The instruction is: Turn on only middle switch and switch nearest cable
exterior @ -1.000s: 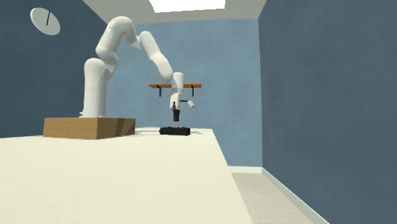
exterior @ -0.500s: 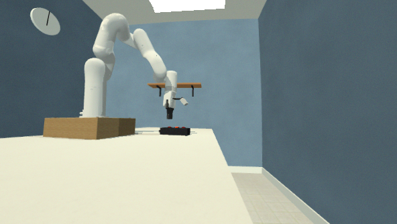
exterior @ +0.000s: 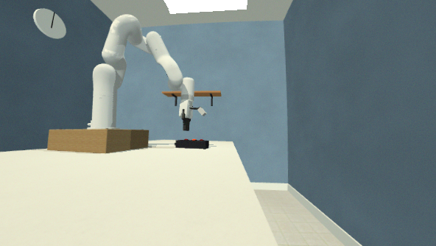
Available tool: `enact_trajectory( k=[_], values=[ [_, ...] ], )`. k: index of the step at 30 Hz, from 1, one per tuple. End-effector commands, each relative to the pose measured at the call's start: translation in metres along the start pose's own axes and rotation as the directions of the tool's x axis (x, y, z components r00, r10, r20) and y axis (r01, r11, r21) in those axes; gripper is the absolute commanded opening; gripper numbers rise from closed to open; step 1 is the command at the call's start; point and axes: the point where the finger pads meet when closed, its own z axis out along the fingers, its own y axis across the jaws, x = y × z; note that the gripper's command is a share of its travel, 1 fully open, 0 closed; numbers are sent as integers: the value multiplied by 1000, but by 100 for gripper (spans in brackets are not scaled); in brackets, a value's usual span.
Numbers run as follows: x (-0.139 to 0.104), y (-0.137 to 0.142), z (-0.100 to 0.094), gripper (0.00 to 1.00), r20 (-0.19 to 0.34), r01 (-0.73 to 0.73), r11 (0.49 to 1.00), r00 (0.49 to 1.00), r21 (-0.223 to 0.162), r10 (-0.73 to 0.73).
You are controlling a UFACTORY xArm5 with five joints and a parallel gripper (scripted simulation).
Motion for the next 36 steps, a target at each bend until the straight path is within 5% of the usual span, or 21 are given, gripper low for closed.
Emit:
enact_trajectory(
  k=[1,36],
  values=[
    [1,-1,-1,0,-3,0,1000,1000,2,0],
    [1,-1,9,0,-3,0,1000,1000,2,0]
  ],
)
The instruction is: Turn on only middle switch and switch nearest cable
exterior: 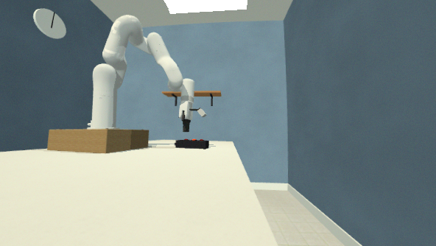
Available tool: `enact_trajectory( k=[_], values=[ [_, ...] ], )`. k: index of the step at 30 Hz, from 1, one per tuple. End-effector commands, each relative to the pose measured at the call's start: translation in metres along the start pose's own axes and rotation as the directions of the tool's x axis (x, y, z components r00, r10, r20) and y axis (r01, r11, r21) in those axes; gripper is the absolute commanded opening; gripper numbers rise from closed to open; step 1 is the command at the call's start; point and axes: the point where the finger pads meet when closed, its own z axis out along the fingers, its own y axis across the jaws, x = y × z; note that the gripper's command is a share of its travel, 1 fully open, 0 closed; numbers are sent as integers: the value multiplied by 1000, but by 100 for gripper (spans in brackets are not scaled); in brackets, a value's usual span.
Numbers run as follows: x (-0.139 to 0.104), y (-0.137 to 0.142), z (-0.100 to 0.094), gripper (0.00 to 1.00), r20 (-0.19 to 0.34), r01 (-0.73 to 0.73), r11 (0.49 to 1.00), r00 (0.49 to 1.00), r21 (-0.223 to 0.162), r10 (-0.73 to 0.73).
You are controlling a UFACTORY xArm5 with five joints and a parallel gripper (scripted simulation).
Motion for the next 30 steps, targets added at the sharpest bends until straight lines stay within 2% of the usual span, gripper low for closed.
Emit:
enact_trajectory(
  k=[1,30],
  values=[
    [1,-1,3,0,-3,0,1000,1000,2,0],
    [1,-1,32,0,-3,0,1000,1000,2,0]
  ],
)
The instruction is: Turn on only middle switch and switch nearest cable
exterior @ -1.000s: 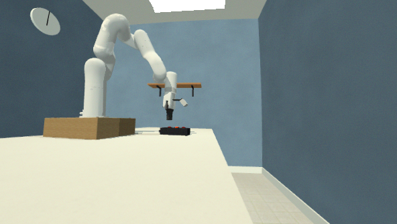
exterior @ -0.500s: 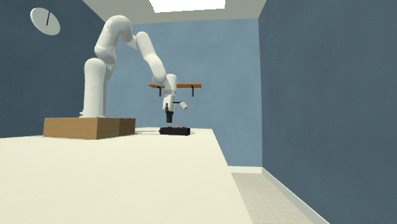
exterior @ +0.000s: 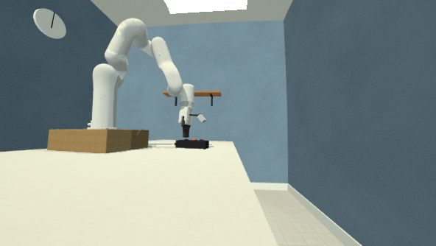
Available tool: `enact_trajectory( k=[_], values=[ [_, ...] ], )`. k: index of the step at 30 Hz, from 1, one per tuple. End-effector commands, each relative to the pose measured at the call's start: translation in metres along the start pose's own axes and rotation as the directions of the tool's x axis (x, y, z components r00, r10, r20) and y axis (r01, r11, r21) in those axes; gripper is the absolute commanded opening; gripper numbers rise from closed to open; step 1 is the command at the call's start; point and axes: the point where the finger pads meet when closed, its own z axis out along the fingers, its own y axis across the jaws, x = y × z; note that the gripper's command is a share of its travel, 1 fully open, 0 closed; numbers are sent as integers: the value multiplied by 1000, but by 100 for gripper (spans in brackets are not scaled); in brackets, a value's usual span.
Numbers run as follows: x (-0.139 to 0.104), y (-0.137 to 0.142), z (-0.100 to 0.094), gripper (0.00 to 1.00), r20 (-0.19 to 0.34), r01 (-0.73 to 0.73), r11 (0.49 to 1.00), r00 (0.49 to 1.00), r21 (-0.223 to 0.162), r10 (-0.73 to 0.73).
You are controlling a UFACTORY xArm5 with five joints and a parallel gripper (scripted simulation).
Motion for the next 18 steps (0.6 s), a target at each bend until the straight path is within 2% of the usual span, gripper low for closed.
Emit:
enact_trajectory(
  k=[1,18],
  values=[
    [1,-1,2,0,-3,0,1000,1000,2,0],
    [1,-1,4,0,-3,0,1000,1000,2,0]
  ],
)
